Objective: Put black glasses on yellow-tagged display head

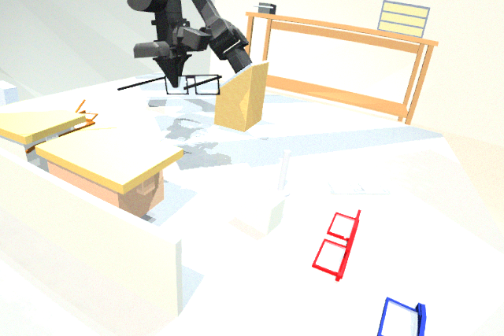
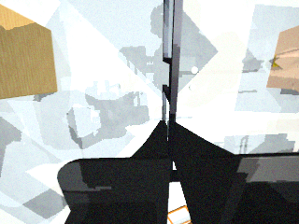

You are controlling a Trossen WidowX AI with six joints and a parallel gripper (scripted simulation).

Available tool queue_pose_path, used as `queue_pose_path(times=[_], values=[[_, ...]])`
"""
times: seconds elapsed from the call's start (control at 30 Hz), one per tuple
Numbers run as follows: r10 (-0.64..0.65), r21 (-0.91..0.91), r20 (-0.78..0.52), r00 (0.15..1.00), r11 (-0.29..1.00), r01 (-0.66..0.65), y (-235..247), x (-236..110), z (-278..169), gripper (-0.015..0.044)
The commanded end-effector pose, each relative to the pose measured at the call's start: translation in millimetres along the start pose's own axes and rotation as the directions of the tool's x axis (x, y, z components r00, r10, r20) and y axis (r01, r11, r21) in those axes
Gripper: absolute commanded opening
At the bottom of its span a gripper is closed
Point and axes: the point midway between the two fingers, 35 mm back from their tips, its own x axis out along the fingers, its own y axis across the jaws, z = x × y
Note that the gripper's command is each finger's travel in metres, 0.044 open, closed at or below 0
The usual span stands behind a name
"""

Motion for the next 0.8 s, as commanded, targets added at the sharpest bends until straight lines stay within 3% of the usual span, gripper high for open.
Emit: queue_pose_path(times=[0.0, 0.37, 0.77], values=[[0.006, 0.021, -0.038, 0.999, 1.000, -0.005, -5.4, 4.1, 9.3, 0.0000], [0.012, 0.070, -0.161, 0.987, 0.998, 0.000, -14.8, 19.0, 40.6, 0.0000], [0.007, 0.072, -0.181, 0.983, 0.997, 0.006, -14.9, 34.7, 37.9, 0.0000]])
